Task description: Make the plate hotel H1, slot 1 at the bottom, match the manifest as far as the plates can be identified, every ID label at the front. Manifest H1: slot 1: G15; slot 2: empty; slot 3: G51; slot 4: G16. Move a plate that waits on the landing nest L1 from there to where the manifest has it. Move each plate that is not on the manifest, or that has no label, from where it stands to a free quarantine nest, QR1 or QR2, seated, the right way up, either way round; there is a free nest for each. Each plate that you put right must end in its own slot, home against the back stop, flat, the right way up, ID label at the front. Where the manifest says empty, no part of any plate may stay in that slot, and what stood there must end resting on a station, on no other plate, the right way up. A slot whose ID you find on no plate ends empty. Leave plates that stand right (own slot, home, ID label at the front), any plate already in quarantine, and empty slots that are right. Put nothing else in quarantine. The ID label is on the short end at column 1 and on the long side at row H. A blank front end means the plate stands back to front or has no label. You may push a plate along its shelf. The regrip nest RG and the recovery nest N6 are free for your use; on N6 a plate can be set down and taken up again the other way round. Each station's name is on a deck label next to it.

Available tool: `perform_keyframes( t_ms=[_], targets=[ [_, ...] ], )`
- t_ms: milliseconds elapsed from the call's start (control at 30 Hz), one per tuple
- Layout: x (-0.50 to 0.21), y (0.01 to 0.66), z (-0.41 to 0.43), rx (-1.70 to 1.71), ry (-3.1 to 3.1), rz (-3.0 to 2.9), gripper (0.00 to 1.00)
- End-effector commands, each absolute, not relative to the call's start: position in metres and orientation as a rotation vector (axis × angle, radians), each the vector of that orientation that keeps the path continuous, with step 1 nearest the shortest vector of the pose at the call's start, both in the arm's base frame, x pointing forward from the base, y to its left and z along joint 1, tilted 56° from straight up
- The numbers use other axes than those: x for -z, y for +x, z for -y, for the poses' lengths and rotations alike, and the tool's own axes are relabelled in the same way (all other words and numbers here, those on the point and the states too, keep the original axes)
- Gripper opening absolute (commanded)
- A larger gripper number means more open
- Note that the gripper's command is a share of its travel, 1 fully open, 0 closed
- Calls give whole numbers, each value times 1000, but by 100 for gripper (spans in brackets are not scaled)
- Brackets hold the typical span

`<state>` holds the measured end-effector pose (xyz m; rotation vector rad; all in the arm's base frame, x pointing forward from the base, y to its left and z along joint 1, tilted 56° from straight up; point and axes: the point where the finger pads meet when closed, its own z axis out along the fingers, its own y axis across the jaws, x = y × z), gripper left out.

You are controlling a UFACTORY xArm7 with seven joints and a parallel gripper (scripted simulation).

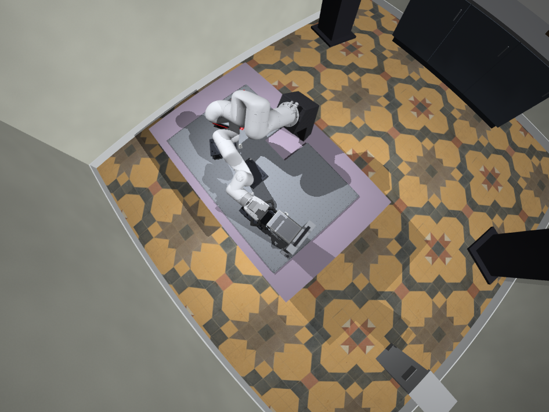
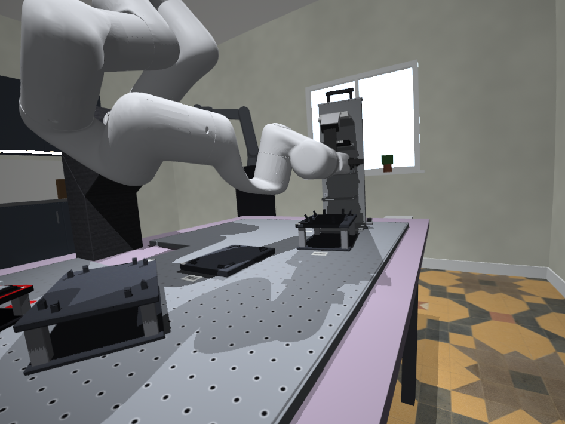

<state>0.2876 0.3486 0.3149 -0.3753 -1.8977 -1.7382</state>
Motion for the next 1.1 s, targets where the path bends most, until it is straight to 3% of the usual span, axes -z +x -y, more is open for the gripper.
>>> perform_keyframes(
  t_ms=[0,1067],
  targets=[
    [-316,288,-342,1738,-371,1899,0],
    [-317,297,-296,1738,-372,1899,0]
  ],
)
